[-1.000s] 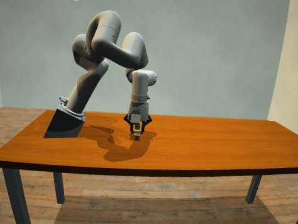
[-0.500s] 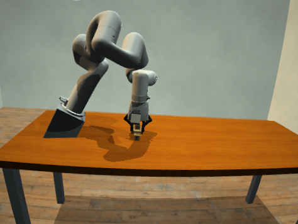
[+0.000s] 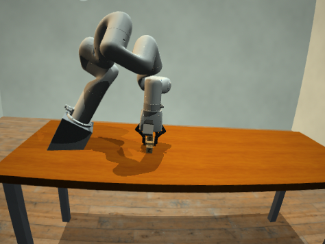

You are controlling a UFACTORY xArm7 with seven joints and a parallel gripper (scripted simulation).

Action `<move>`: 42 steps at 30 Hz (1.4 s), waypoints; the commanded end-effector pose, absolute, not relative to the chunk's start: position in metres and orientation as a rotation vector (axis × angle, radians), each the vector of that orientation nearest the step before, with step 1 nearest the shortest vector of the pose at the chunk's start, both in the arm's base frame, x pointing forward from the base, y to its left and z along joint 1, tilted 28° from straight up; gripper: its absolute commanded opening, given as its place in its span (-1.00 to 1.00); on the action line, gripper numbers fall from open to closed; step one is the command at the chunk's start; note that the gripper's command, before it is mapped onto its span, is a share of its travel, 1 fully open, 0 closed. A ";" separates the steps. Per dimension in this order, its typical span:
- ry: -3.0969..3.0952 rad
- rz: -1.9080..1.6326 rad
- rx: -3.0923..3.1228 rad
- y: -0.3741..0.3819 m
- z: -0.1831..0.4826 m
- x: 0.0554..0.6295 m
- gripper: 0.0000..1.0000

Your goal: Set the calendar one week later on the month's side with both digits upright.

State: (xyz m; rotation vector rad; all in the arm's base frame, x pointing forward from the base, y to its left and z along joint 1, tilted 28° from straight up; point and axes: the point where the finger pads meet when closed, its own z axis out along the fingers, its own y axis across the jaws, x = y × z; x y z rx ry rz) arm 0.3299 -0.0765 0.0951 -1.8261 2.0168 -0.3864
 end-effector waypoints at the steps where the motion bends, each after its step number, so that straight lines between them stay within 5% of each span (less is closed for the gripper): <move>1: 2.016 -0.389 -1.826 -0.077 0.096 0.330 -0.05; 42: 2.016 -0.389 -1.826 -0.076 0.087 0.335 -0.05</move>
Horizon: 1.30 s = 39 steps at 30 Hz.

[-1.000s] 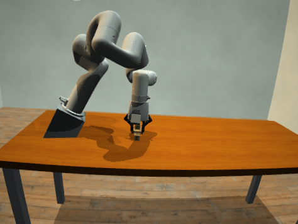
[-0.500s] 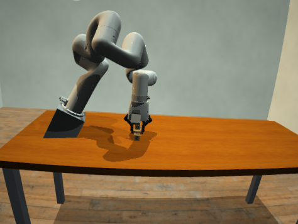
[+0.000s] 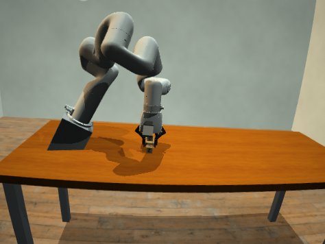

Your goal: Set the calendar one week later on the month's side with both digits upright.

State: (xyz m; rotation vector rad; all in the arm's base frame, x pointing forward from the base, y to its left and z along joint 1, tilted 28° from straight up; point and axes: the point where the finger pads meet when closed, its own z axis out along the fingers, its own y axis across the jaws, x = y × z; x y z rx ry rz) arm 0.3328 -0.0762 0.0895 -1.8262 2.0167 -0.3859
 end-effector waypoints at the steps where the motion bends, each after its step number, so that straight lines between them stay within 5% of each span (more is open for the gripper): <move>1: 2.016 -0.389 -1.826 -0.076 0.085 0.336 -0.05; 39: 2.016 -0.389 -1.826 -0.075 0.073 0.342 -0.05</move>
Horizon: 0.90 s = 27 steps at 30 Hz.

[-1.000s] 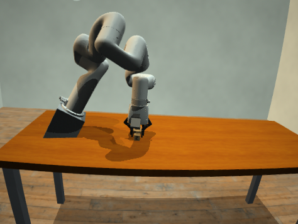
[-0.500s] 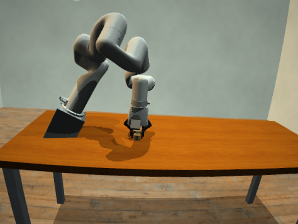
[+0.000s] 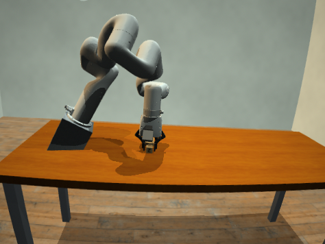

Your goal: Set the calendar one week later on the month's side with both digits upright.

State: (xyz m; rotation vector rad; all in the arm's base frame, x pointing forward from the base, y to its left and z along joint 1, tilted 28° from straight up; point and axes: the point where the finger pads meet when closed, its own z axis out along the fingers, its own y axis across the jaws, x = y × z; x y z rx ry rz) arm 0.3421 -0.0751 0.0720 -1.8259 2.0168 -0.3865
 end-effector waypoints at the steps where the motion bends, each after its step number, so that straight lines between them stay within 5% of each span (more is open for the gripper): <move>1: 2.016 -0.389 -1.826 -0.075 0.073 0.342 -0.05; 14: 2.016 -0.389 -1.826 -0.075 0.073 0.342 -0.05; 15: 2.016 -0.389 -1.826 -0.075 0.073 0.342 -0.47; 27: 2.016 -0.389 -1.826 -0.075 0.073 0.342 -0.47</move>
